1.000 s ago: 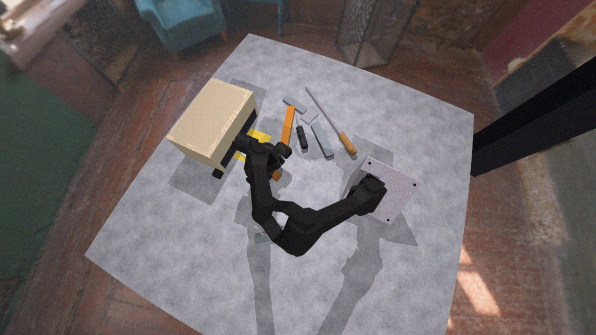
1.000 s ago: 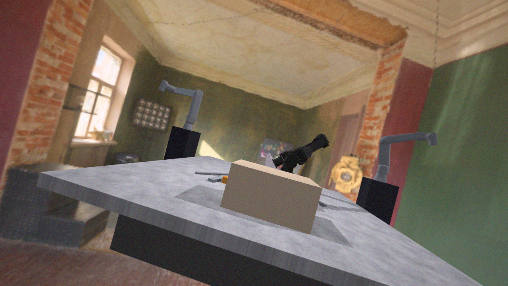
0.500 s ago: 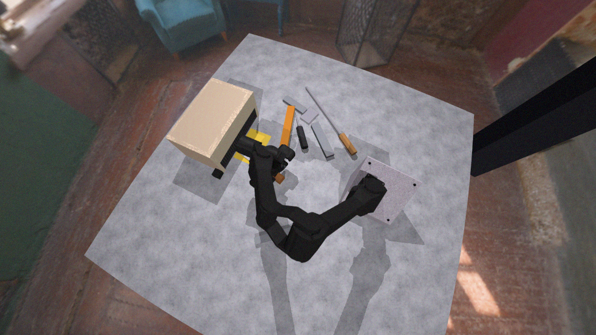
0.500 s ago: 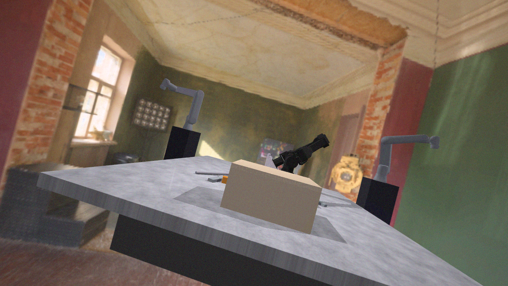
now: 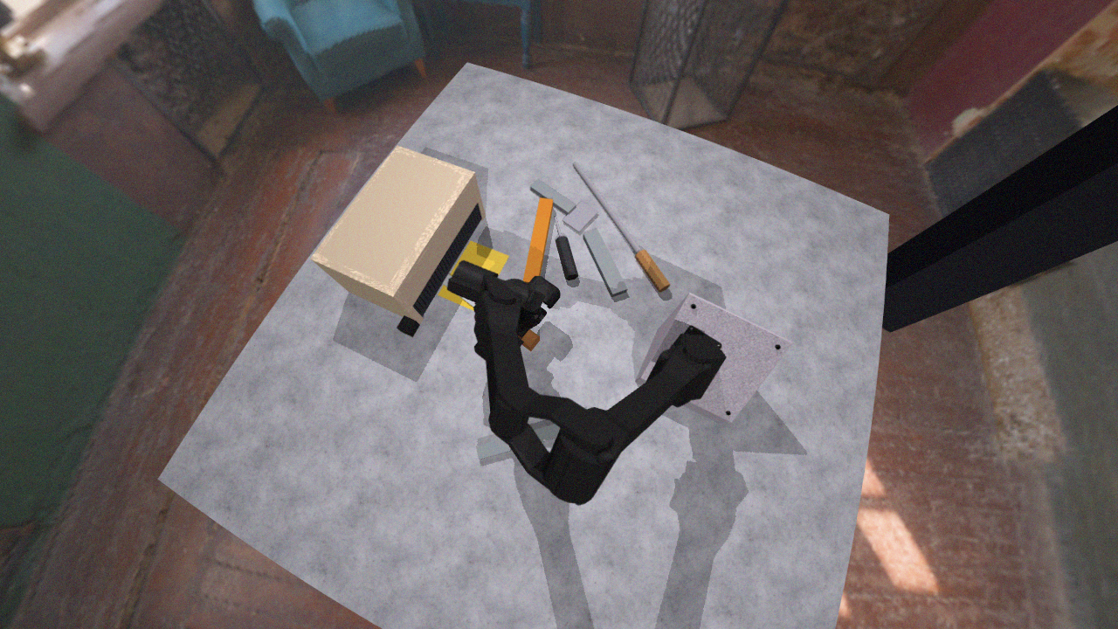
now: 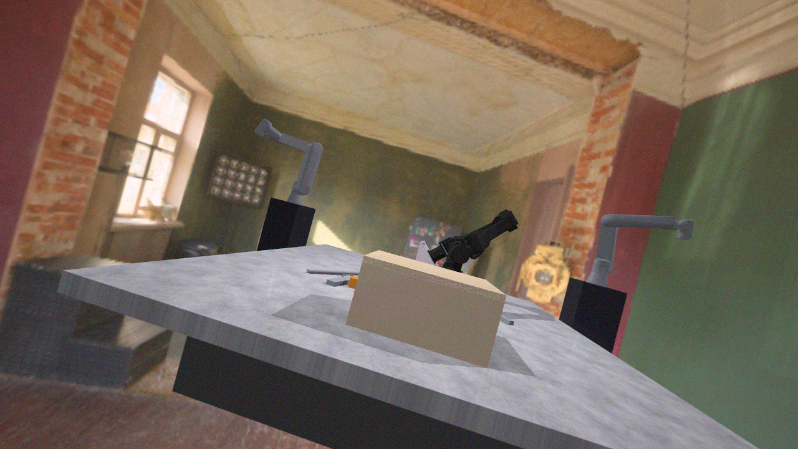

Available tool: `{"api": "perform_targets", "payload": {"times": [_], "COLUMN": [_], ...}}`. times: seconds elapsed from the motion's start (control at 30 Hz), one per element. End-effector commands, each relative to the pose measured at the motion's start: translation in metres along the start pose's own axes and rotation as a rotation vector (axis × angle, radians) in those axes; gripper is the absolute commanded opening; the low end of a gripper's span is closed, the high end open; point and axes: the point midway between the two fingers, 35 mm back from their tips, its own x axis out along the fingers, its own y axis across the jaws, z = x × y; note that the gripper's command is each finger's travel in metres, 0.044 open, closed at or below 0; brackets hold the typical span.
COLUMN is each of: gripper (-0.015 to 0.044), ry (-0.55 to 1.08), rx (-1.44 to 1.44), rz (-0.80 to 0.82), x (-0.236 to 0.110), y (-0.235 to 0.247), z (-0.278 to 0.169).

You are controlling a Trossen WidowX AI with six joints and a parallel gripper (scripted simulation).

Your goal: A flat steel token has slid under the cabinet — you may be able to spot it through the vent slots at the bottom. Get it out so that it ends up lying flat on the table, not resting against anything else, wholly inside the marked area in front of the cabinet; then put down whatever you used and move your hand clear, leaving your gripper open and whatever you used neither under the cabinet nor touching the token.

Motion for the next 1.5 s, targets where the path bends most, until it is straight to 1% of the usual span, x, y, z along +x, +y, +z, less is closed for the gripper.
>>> {"api": "perform_targets", "payload": {"times": [0.0, 1.47], "gripper": [0.0000, 0.0000], "ry": [0.006, 0.008], "rx": [0.007, 0.010], "rz": [-0.002, -0.001], "x": [0.001, 0.001], "y": [0.000, 0.003], "z": [-0.008, -0.059]}}
